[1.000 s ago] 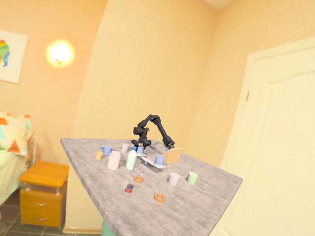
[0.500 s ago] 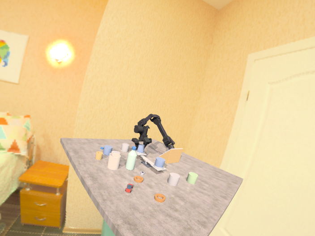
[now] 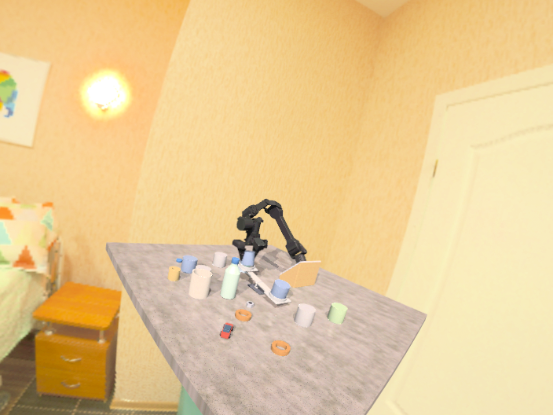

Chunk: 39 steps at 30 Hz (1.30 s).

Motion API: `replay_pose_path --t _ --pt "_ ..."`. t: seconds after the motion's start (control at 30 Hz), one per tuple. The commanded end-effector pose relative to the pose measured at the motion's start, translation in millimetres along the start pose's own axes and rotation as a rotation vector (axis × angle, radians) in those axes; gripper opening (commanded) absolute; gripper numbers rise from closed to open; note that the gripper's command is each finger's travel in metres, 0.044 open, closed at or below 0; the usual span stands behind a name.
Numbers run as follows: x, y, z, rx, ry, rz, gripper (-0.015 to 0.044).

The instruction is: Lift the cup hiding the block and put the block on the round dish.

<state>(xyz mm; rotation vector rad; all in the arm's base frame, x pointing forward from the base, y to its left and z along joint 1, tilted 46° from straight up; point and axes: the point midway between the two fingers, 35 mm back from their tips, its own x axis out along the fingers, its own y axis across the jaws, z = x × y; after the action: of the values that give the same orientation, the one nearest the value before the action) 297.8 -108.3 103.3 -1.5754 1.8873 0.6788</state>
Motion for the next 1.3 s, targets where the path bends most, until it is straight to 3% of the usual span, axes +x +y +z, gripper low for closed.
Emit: replay_pose_path --t 0.0,1.27 --pt "-9 -4 -2 0.014 0.010 -0.018 0.0000" --pt "-58 0 -2 0.014 0.013 -0.016 0.0000"
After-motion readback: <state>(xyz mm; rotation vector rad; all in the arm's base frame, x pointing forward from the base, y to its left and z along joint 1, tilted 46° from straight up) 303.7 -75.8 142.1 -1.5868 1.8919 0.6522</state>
